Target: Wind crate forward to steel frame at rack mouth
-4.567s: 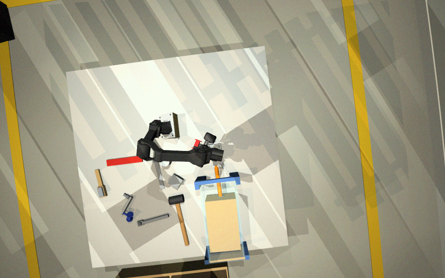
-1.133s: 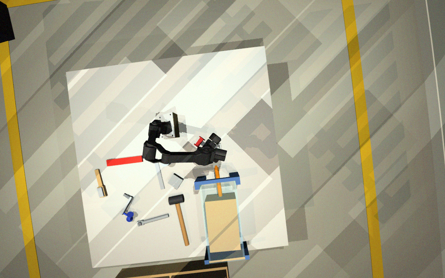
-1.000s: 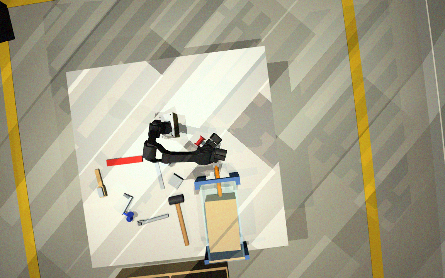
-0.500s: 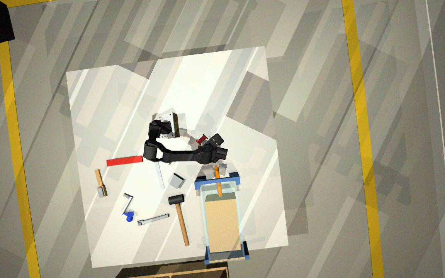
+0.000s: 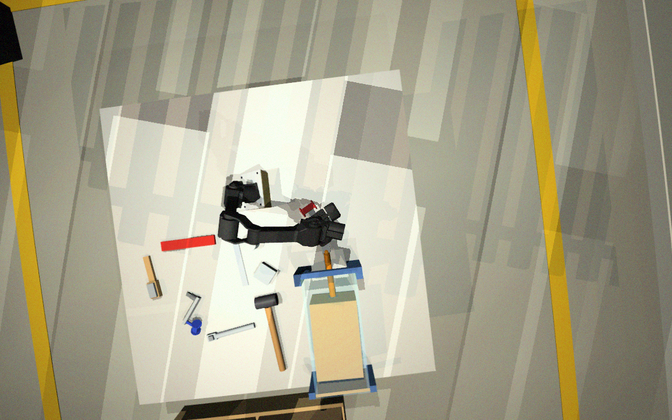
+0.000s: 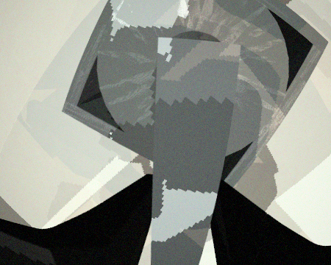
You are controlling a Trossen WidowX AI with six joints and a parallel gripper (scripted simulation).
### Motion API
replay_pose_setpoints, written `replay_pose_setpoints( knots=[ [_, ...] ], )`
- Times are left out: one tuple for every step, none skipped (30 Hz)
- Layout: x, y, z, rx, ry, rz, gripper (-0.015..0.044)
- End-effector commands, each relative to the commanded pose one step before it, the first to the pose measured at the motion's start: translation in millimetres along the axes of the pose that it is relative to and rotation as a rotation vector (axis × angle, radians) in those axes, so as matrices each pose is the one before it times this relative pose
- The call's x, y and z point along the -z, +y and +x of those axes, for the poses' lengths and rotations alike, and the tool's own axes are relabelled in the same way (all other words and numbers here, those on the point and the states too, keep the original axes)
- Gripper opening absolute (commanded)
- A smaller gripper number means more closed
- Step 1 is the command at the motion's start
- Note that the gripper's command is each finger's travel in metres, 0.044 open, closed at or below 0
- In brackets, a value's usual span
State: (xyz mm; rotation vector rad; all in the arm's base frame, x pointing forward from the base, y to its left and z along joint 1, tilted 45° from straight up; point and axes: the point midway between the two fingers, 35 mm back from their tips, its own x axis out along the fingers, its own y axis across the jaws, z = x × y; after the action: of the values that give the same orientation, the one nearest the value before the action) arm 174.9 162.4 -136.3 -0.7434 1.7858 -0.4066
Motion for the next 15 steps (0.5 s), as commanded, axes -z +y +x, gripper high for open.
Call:
replay_pose_setpoints(
  knots=[
    [-0.5,2.62,1.31,-0.00136,-0.0019,0.051,0.0],
    [0.0,0.0,0.0,0.0,0.0,0.0,0.0],
    [0.0,0.0,0.0,0.0,0.0,0.0,0.0],
    [-0.01,0.24,0.05,-0.00036,-0.00012,0.0053,0.0],
    [-0.02,0.63,0.14,-0.00094,-0.0003,0.0137,0.0],
    [-0.02,1.02,0.22,-0.00152,-0.00046,0.0221,0.0],
    [0.0,0.97,0.21,-0.00145,-0.0004,0.021,0.0],
    [-0.02,0.58,0.57,-0.0008,-0.00039,0.0123,0.0],
    [-0.01,0.01,0.22,-0.00013,0.00012,0.0003,0.0],
    [-0.04,0.02,0.67,-0.00038,0.00036,0.001,0.0],
    [-0.06,0.03,1.01,-0.00057,0.00055,0.0015,0.0],
    [-0.04,0.02,0.67,-0.00038,0.00036,0.001,0.0],
    [-0.06,0.0,0.55,-0.00006,0.00005,0.0003,0.0],
    [-0.05,0.0,0.5,-0.00005,0.00004,0.0003,0.0],
    [-0.02,0.0,0.17,-0.00002,0.00001,0.0001,0.0]
  ],
)
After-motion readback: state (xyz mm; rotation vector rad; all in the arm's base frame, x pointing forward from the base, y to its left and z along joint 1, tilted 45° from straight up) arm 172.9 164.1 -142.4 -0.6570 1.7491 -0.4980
